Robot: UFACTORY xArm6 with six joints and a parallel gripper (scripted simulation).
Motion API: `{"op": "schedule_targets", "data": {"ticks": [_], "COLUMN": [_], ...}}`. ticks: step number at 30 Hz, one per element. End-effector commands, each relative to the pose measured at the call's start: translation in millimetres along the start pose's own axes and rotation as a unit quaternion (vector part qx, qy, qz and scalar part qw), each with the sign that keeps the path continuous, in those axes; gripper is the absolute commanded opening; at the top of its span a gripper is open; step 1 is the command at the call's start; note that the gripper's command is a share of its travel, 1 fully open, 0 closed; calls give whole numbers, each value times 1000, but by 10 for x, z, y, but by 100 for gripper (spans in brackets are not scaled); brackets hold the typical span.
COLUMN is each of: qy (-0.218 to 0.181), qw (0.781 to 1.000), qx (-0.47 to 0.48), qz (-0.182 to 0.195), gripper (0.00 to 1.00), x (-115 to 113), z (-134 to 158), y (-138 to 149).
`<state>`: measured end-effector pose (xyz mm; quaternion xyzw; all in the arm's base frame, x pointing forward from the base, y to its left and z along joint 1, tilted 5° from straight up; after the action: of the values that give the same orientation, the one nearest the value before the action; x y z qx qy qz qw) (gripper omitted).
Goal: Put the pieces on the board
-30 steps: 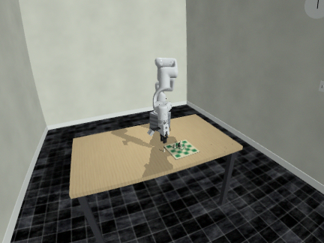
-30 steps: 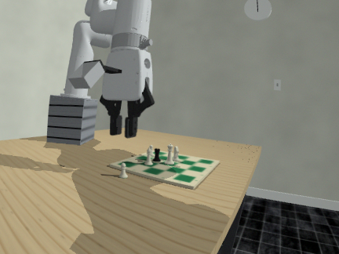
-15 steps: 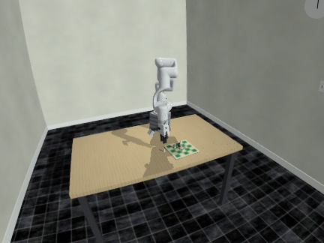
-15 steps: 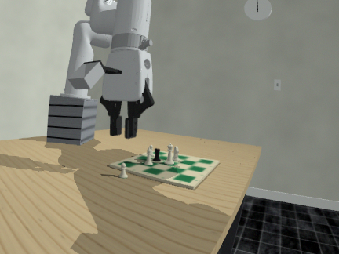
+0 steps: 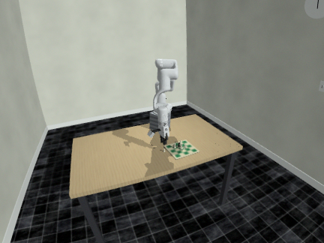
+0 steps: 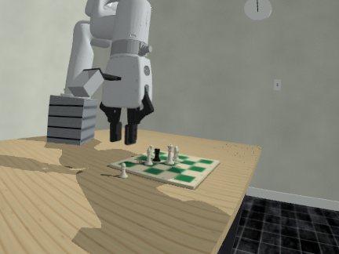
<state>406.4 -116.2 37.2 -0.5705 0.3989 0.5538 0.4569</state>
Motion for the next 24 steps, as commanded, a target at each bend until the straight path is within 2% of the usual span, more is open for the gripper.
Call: {"op": "schedule_targets", "data": {"ticks": [1, 24], "qy": [1, 1], "qw": [1000, 1000], "qx": [0, 0], "qz": [-2, -2], "gripper": [34, 34], "x": [19, 319], "z": [-7, -7], "y": [-13, -17]}}
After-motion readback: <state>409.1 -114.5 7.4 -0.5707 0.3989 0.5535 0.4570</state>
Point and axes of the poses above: the point where the finger pads meet when closed, its own x axis out along the fingers, its own y axis across the jaws, z = x × y, the point moved 9 cm from there along -x, back along the fingers, and after that the axes turned 7 degrees about -x, right-handed, at the moved point
